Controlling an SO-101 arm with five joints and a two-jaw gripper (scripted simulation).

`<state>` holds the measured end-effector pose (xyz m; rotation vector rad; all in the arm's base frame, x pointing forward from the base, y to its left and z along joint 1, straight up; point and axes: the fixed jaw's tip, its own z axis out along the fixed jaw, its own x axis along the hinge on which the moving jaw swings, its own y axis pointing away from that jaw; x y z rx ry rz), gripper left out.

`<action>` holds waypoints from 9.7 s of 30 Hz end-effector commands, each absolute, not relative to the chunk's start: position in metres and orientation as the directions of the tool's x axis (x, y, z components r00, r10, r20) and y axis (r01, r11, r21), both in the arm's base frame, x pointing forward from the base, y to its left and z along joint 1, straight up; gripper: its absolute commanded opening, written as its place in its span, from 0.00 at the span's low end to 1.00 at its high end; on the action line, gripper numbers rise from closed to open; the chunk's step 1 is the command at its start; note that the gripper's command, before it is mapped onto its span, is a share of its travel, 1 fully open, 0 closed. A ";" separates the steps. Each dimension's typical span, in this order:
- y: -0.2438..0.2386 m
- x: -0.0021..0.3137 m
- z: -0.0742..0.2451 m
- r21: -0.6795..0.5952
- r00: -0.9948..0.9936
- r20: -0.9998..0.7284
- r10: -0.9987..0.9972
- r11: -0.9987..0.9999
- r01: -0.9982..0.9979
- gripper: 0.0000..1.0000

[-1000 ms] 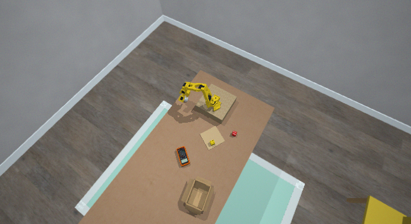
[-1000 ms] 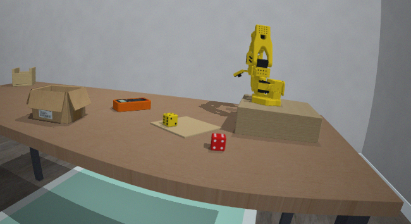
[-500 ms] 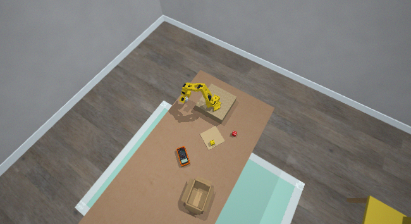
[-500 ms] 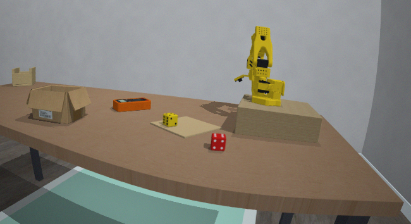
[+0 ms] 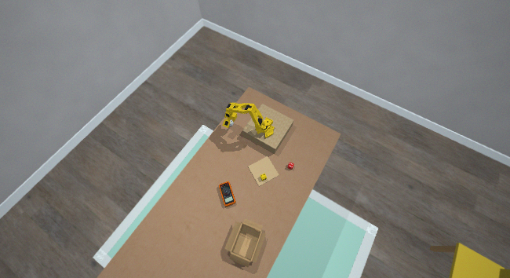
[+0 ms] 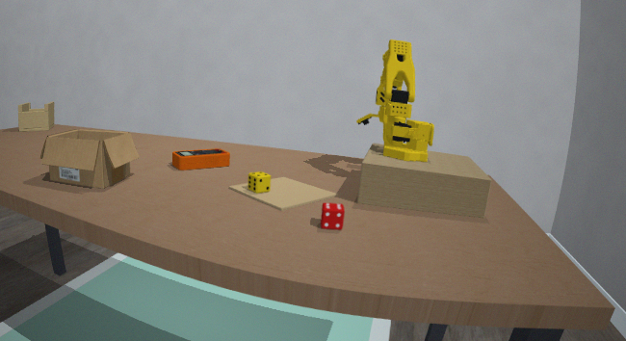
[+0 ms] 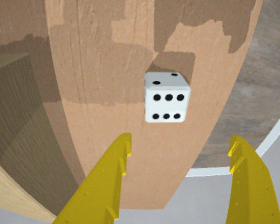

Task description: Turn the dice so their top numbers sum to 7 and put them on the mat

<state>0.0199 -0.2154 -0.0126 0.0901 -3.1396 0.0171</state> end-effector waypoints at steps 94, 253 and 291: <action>-0.220 0.018 -0.064 0.019 -0.998 0.000 -0.056 0.998 -0.056 0.16; -0.139 0.188 -0.025 -0.181 -0.690 -0.689 0.220 0.870 0.459 0.00; -0.103 0.225 -0.019 0.000 -0.355 -0.918 0.176 0.896 0.445 0.00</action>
